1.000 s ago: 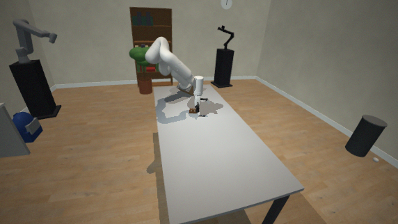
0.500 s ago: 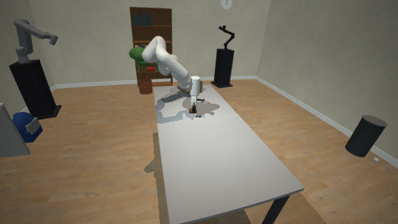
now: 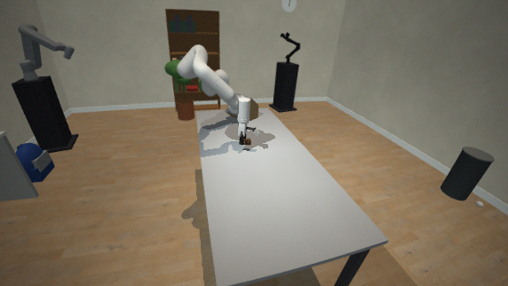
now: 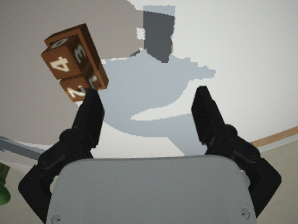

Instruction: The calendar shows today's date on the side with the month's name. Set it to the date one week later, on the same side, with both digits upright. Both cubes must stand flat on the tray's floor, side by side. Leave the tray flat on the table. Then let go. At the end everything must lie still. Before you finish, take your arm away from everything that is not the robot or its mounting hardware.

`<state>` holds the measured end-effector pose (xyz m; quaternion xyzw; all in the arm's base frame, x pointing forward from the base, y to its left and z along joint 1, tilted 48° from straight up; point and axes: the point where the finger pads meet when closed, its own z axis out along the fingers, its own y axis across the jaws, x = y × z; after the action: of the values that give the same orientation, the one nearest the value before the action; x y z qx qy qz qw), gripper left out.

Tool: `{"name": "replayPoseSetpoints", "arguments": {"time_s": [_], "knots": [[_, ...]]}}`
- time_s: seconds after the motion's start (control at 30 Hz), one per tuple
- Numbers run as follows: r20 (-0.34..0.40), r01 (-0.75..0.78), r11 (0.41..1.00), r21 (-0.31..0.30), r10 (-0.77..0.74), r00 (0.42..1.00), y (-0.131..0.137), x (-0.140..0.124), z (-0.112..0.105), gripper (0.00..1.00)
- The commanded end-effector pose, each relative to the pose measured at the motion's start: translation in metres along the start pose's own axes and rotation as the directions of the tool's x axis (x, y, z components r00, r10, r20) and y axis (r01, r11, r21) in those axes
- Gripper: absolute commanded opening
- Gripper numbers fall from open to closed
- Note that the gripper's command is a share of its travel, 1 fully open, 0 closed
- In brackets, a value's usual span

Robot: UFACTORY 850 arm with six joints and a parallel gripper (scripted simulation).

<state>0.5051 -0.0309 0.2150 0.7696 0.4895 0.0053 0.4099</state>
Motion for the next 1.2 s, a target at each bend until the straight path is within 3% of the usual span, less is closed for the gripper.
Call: {"name": "replayPoseSetpoints", "arguments": {"time_s": [0.0,0.3,0.43,1.17], "knots": [[-0.001,-0.009,1.0,-0.002,0.009,1.0,0.01,-0.015,-0.001,1.0],[-0.001,-0.094,0.996,-0.002,0.094,0.996,0.012,-0.02,-0.001,1.0],[-0.001,-0.096,0.995,-0.002,0.096,0.995,0.024,-0.041,-0.001,1.0],[-0.001,-0.096,0.995,-0.002,0.096,0.995,0.025,-0.041,0.006,1.0]]}}
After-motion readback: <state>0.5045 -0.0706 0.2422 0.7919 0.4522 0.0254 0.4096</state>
